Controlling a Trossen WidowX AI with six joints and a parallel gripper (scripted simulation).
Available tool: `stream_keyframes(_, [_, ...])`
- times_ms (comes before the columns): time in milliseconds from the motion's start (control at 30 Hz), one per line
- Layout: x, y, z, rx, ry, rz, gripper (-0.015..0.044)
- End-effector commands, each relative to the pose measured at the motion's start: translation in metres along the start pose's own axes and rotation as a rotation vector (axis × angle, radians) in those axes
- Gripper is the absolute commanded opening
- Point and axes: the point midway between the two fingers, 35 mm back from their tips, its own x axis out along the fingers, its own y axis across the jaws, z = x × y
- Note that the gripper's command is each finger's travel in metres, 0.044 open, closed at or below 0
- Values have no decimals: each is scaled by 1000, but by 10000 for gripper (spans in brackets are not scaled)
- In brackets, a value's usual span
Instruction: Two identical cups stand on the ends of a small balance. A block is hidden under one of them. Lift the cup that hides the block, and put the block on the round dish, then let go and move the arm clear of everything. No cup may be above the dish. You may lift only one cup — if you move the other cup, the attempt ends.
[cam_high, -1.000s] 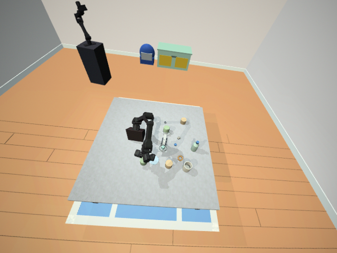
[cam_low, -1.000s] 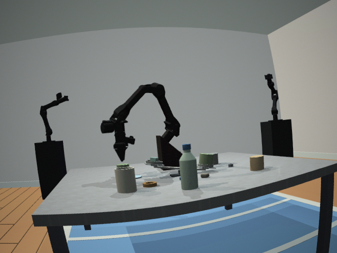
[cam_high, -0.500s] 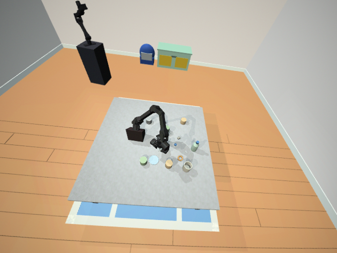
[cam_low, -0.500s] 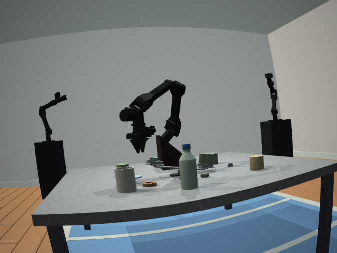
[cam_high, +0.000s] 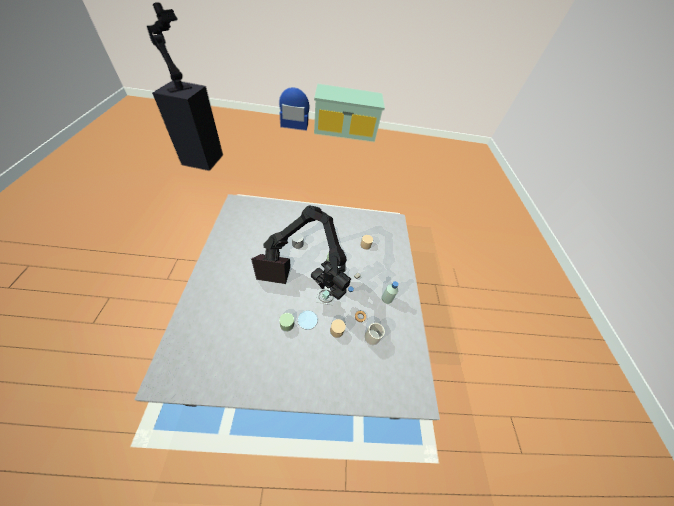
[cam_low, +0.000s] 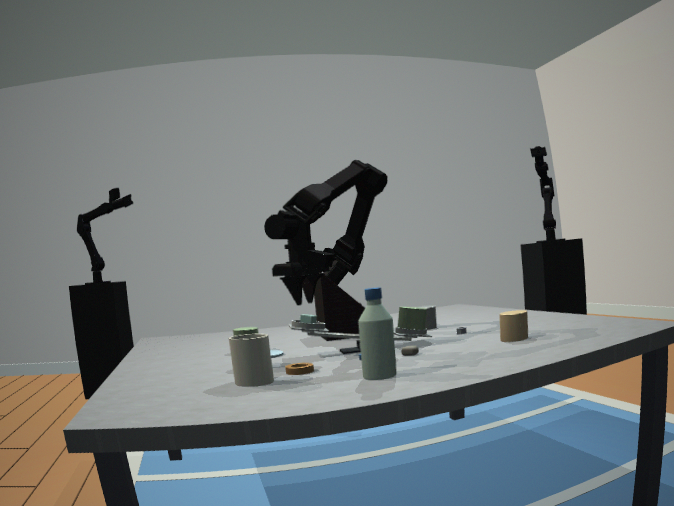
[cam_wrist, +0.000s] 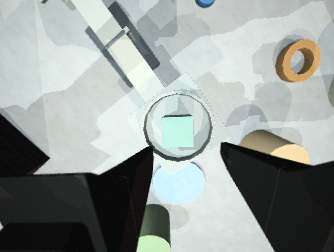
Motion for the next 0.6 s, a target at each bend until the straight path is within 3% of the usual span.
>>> stream_keyframes(0, [12,3,3,8,-4,9,260])
stream_keyframes(567, [34,2,3,8,-5,10,260])
